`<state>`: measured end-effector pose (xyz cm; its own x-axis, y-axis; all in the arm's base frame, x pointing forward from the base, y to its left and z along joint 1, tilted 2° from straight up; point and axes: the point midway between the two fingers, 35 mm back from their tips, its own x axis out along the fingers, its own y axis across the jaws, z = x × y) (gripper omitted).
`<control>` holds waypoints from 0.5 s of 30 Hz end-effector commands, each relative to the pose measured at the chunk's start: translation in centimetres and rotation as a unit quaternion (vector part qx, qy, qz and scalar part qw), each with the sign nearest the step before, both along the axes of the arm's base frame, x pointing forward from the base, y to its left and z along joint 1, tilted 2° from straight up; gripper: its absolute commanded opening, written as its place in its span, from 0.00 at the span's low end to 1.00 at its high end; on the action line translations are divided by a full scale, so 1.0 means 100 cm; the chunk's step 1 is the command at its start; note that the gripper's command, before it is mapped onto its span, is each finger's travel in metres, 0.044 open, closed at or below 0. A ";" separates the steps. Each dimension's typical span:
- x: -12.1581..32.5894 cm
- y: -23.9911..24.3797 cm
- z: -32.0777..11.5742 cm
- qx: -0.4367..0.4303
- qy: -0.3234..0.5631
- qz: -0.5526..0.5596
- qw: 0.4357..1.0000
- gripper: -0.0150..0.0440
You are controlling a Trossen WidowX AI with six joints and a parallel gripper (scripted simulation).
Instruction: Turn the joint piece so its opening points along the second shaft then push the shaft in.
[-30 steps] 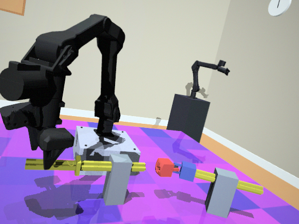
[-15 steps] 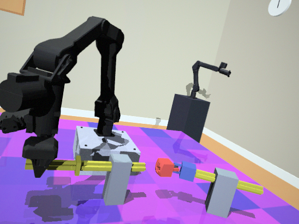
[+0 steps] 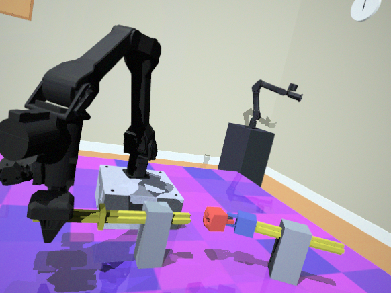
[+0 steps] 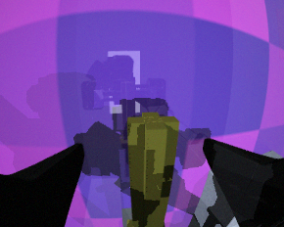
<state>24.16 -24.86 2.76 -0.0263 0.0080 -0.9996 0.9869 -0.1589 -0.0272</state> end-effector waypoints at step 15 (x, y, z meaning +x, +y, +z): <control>-0.001 0.001 -0.010 0.000 0.003 -0.002 1.000 0.51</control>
